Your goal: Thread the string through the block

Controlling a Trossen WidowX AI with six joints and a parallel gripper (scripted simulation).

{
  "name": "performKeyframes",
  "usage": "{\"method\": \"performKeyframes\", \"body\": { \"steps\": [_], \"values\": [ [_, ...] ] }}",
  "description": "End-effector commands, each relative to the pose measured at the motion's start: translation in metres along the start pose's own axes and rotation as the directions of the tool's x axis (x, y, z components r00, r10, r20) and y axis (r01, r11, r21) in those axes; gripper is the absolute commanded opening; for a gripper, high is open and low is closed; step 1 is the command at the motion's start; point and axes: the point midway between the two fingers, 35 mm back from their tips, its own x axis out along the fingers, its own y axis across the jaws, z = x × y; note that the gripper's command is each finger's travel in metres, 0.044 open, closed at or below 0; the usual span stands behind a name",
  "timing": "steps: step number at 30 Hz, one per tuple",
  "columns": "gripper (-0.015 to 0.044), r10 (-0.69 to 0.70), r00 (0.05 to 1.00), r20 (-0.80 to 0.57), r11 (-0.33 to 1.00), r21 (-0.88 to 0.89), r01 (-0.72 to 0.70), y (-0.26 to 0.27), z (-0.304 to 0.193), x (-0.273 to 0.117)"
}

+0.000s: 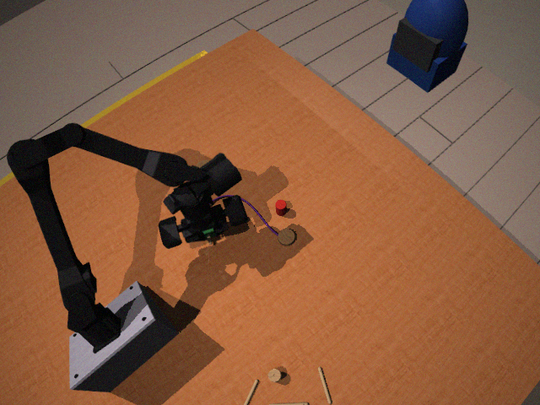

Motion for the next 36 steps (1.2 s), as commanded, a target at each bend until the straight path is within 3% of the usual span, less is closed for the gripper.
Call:
{"method": "performKeyframes", "body": {
  "steps": [1, 14, 19, 36],
  "values": [
    [0.0123, 0.013, 1.0, 0.003, 1.0, 0.013, -0.013, 0.0028, -0.0022, 0.0084],
    [0.0123, 0.014, 1.0, 0.004, 1.0, 0.013, -0.014, 0.0041, -0.0022, 0.0155],
    [0.0, 0.008, 1.0, 0.0, 1.0, 0.005, -0.008, 0.0033, -0.0015, 0.0139],
    [0.0, -0.005, 0.996, 0.085, 0.999, -0.041, 0.008, 0.0011, -0.0016, 0.0159]
  ]
}}
